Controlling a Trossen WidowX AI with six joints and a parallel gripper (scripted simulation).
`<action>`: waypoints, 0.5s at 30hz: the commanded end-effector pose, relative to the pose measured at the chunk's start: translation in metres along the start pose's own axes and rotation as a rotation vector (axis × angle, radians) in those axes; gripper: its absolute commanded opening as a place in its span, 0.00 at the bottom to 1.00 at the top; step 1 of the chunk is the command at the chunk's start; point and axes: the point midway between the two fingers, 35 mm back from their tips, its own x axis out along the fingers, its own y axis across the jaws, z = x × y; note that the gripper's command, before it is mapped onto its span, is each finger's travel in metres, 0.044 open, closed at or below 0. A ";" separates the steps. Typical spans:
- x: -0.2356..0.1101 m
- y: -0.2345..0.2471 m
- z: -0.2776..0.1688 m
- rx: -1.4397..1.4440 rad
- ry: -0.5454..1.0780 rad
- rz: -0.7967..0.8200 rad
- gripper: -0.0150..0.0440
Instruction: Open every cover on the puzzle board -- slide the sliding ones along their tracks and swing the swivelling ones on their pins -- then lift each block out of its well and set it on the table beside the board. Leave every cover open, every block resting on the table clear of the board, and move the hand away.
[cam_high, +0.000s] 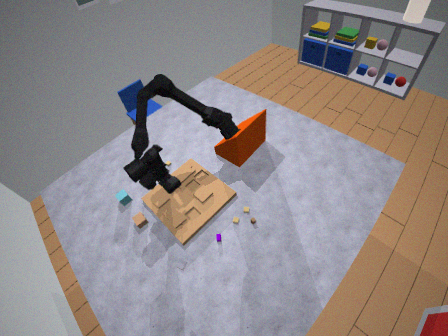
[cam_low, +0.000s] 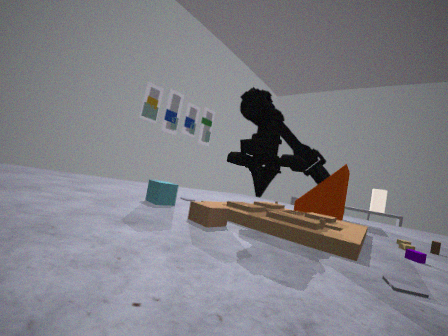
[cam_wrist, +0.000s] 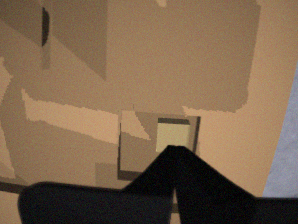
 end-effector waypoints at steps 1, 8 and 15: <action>0.016 0.000 -0.005 -0.013 0.012 -0.009 0.25; 0.018 0.000 -0.005 -0.163 0.013 -0.008 0.25; 0.023 -0.001 -0.005 -0.785 0.015 -0.004 0.25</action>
